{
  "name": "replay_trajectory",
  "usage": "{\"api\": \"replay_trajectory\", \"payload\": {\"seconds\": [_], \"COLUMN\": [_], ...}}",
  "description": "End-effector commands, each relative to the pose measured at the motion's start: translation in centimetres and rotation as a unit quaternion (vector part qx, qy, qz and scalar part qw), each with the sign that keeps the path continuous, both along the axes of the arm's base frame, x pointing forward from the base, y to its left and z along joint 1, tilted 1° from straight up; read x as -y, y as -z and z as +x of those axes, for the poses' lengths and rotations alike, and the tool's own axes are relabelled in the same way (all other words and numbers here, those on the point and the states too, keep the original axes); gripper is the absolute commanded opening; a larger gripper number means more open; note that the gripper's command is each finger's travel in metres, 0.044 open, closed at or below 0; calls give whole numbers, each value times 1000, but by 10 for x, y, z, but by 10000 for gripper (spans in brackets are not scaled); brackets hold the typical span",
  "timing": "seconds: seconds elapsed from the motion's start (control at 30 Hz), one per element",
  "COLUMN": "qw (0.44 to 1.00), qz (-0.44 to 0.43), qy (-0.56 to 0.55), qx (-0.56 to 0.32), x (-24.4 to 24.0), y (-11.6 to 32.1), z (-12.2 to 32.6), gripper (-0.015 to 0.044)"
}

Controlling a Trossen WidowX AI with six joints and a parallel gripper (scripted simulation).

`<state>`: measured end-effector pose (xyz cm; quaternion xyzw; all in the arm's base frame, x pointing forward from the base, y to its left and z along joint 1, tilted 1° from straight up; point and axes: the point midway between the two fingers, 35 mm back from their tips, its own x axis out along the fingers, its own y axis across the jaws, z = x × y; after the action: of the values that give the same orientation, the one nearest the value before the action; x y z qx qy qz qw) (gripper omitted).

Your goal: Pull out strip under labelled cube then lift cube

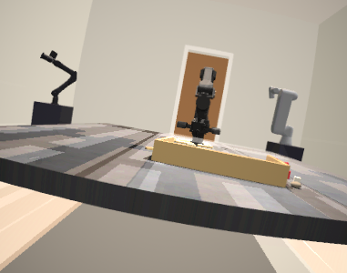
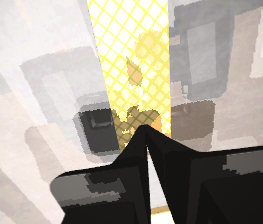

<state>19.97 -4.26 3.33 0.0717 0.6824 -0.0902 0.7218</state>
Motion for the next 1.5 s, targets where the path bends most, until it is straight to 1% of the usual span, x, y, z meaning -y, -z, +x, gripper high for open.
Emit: {"api": "replay_trajectory", "payload": {"seconds": [0.0, 0.03, 0.1, 0.2, 0.37, 0.53, 0.93, 1.47], "qw": [1000, 1000, 1000, 1000, 1000, 999, 999, 999], "qz": [4, 4, 1, 4, 4, 5, 5, 5], "qy": [1, 1, 0, 1, 1, 50, 51, 51], "qx": [-15, -15, -3, -13, -14, -12, -10, -7], "x": [-2, -2, 0, -1, -1, 5, 14, 29], "y": [5, 5, -9, -40, -42, -42, -48, -58], "z": [-8, -8, 1, 0, 0, 23, 60, 114], "gripper": [0, 0, 0, 0, 0, 131, 440, 440]}}
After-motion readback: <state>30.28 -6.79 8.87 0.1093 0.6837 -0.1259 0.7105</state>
